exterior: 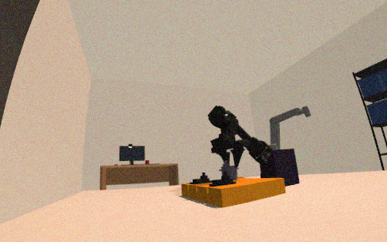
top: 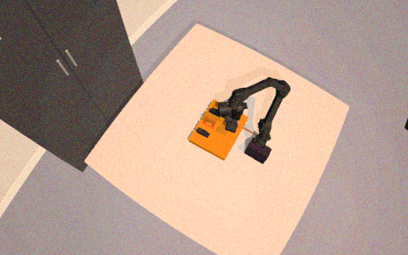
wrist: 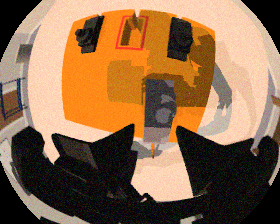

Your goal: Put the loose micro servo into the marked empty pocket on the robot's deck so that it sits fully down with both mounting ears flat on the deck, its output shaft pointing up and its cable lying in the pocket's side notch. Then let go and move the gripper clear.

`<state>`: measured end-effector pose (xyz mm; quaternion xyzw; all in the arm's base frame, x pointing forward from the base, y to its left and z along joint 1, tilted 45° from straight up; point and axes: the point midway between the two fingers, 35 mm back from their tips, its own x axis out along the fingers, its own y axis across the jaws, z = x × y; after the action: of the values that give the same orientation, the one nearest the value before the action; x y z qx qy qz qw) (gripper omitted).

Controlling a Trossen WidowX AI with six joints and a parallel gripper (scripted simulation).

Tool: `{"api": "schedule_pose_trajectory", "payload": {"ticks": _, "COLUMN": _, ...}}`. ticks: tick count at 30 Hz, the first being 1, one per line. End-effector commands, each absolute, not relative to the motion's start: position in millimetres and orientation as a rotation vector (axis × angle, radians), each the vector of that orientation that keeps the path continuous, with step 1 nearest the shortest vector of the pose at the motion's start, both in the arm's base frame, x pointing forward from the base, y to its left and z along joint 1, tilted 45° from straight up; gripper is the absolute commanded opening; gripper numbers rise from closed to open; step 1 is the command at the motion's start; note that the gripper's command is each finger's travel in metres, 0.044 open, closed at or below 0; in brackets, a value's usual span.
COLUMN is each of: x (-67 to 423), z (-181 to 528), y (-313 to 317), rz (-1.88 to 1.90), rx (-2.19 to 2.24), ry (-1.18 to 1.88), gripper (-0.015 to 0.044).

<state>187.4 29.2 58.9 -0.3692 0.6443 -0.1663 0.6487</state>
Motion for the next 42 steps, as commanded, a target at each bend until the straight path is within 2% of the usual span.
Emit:
{"api": "schedule_pose_trajectory", "payload": {"ticks": 1, "x": 187, "z": 59, "y": 28, "rz": -0.378, "rx": -0.846, "ry": 1.462, "gripper": 0.0125}}
{"api": "schedule_pose_trajectory", "payload": {"ticks": 2, "x": 187, "z": 59, "y": 28, "rz": -0.378, "rx": -0.846, "ry": 1.462, "gripper": 0.0099}}
{"api": "schedule_pose_trajectory", "payload": {"ticks": 7, "x": 187, "z": 59, "y": 28, "rz": -0.378, "rx": -0.846, "ry": 1.462, "gripper": 0.0065}}
{"api": "schedule_pose_trajectory", "payload": {"ticks": 10, "x": 187, "z": 62, "y": 31, "rz": -0.378, "rx": -0.846, "ry": 1.463, "gripper": 0.0000}}
{"api": "schedule_pose_trajectory", "payload": {"ticks": 32, "x": 176, "z": 84, "y": 43, "rz": -0.378, "rx": -0.846, "ry": 1.464, "gripper": 0.0000}}
{"api": "schedule_pose_trajectory", "payload": {"ticks": 42, "x": 212, "z": 85, "y": 49, "rz": -0.378, "rx": -0.845, "ry": 1.462, "gripper": 0.0000}}
